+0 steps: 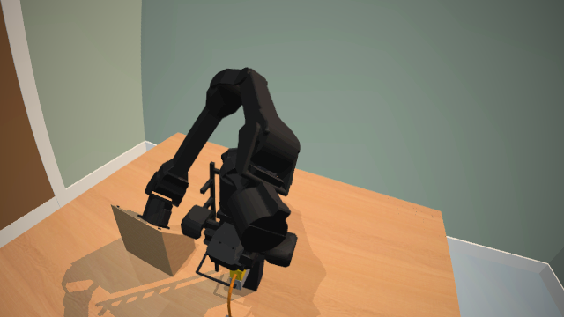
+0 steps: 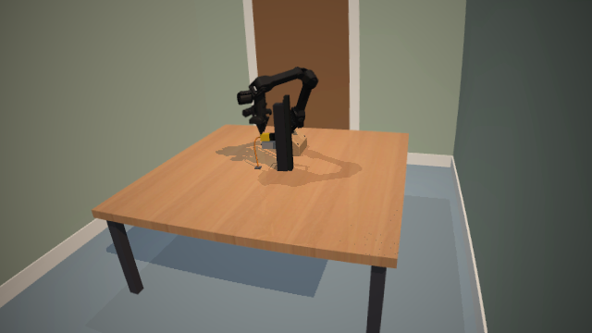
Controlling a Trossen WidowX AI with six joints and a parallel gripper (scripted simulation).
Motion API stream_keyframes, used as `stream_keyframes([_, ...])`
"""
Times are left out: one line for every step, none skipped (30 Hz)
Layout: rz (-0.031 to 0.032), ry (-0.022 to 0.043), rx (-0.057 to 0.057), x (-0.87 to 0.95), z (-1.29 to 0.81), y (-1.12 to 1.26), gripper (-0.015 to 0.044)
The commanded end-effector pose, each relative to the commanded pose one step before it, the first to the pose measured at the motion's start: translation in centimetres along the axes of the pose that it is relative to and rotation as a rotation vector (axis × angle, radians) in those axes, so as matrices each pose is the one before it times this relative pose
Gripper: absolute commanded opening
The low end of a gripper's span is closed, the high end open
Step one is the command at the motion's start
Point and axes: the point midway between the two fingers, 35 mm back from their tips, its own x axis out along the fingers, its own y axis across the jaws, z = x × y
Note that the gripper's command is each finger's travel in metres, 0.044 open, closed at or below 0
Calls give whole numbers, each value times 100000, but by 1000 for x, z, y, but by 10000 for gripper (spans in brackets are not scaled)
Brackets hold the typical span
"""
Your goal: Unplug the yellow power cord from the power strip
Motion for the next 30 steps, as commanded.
stream_keyframes([-98, 597, 558, 107, -593, -148, 160])
stream_keyframes([0, 0, 0, 0, 0, 0, 160])
stream_keyframes([0, 0, 0, 0, 0, 0, 160])
stream_keyframes([0, 0, 0, 0, 0, 0, 160])
stream_keyframes([0, 0, 0, 24, 0, 1, 160])
stream_keyframes([1, 0, -1, 49, 0, 1, 160])
stream_keyframes([1, 1, -1, 67, 0, 1, 160])
stream_keyframes([1, 1, -1, 87, 0, 2, 160])
stream_keyframes([2, 2, -1, 109, 0, 2, 160])
stream_keyframes([2, 2, -2, 134, 0, 1, 160])
stream_keyframes([2, 3, -2, 155, 0, 1, 160])
stream_keyframes([2, 4, -2, 164, -1, 0, 160])
stream_keyframes([2, 5, -2, 165, -2, -1, 160])
stream_keyframes([2, 5, -2, 136, -2, -1, 160])
stream_keyframes([1, 3, -1, 82, -1, -1, 160])
stream_keyframes([0, 1, 0, 27, 0, 0, 160])
stream_keyframes([0, 0, 0, 0, 0, 0, 160])
stream_keyframes([0, 0, 0, 0, 0, 0, 160])
stream_keyframes([0, 0, 0, 0, 0, 0, 160])
stream_keyframes([-115, -391, -447, -279, 74, 62, 134])
stream_keyframes([0, 0, 0, 0, 0, 0, 107])
stream_keyframes([0, 0, 0, 0, 0, 0, 81])
stream_keyframes([0, 0, 0, 0, 0, 0, 55])
stream_keyframes([0, 0, 0, 0, 0, 0, 48])
stream_keyframes([0, 0, 0, 0, 0, 0, 42])
stream_keyframes([0, 0, 0, 0, 0, 0, 35])
stream_keyframes([0, 0, 0, 0, 0, 0, 28])
stream_keyframes([0, 0, 0, 0, 0, 0, 22])
stream_keyframes([0, 0, 0, 0, 0, 0, 15])
stream_keyframes([0, 0, 0, 0, 0, 0, 8])
